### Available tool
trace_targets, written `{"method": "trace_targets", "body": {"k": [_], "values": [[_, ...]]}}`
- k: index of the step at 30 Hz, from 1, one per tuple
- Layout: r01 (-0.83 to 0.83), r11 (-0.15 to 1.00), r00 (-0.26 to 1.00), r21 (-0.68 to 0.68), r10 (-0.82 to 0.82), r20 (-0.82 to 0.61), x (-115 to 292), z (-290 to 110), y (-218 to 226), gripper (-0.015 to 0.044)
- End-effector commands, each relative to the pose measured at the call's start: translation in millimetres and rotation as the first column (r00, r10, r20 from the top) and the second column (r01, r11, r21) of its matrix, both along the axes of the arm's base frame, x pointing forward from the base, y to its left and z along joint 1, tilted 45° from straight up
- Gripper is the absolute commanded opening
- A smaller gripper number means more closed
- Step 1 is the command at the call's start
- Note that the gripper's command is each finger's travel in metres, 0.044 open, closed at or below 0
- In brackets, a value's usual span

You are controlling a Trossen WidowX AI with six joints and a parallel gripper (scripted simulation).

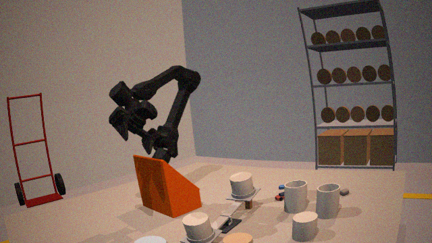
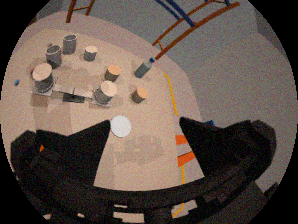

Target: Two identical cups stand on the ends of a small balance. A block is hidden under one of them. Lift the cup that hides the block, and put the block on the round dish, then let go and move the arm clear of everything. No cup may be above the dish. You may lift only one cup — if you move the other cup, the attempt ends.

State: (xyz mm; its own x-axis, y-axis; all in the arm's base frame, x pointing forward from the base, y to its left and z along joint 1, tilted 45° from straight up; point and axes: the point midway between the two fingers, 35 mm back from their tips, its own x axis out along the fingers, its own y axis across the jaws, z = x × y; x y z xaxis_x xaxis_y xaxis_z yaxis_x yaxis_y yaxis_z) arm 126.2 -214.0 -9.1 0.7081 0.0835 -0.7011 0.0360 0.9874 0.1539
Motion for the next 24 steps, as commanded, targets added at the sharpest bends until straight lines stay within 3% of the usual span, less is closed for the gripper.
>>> {"method": "trace_targets", "body": {"k": [1, 15, 24], "values": [[-0.035, 0.992, 0.998, 0.122, 0.029, 0.050, 19.3, 11.8, 26.6, 0.0440], [-0.153, 0.834, 0.985, 0.530, 0.084, 0.151, 62.6, 58.3, 112.8, 0.0440], [-0.148, 0.801, 0.987, 0.580, 0.085, 0.135, 66.6, 61.8, 118.8, 0.0440]]}}
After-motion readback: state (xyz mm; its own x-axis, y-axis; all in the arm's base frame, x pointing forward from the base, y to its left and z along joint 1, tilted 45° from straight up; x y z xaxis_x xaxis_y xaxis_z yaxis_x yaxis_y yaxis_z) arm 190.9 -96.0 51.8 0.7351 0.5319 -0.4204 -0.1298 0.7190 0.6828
